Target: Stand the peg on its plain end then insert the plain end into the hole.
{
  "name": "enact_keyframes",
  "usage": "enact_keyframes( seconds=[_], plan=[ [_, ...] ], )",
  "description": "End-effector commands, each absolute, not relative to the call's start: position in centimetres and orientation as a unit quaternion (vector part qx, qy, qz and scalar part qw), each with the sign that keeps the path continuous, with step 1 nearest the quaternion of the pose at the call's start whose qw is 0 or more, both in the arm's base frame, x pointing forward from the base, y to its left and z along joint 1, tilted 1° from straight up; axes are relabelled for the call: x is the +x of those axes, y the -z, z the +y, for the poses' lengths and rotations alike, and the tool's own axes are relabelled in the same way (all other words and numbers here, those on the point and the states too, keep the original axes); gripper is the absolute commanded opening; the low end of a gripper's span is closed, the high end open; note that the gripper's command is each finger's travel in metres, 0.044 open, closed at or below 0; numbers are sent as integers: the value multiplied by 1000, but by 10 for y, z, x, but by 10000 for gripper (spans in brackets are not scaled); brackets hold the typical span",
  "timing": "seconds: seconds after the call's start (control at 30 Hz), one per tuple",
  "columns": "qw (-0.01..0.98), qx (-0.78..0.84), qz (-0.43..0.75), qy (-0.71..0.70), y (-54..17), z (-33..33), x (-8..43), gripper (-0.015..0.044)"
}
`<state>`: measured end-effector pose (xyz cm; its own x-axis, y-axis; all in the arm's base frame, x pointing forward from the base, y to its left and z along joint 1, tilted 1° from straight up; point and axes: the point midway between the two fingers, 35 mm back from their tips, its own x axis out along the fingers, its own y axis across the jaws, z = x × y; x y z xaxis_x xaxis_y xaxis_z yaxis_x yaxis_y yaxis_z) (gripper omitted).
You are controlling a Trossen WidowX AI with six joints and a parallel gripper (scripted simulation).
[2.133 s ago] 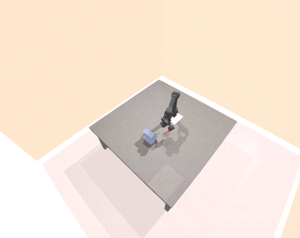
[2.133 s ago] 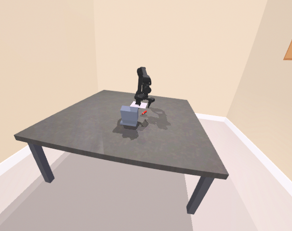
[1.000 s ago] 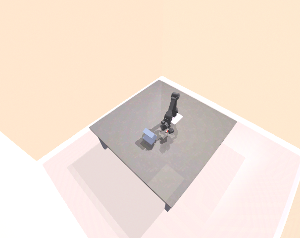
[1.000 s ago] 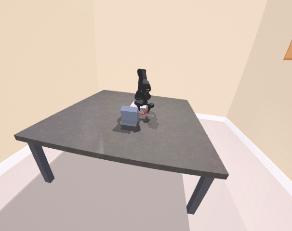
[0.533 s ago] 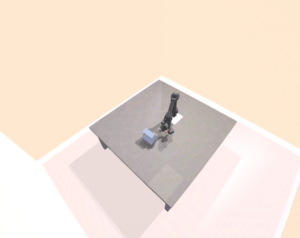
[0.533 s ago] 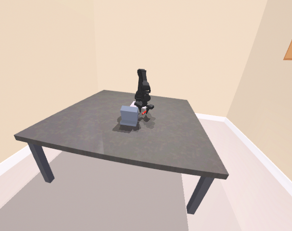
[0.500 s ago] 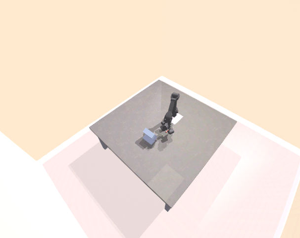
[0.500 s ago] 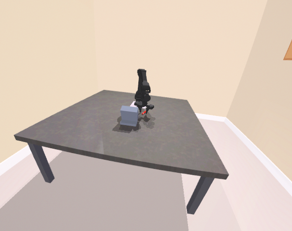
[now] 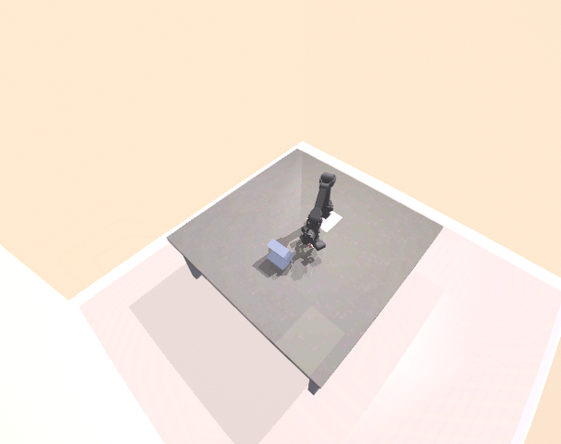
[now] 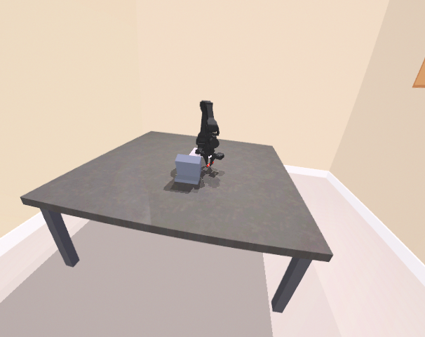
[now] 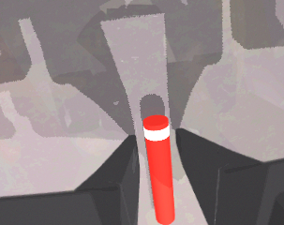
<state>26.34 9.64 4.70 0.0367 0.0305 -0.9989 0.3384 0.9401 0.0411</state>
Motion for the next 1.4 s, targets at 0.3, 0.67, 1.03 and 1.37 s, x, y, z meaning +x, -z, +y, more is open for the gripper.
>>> enact_keyframes(
  seconds=[0.3,0.67,1.03,1.37],
  plan=[
    [708,134,684,112,-46,96,264,49],
    [721,132,671,112,-50,97,262,49],
    [755,126,633,118,-56,98,257,49],
    [781,121,600,123,-61,100,253,49]
  ],
)
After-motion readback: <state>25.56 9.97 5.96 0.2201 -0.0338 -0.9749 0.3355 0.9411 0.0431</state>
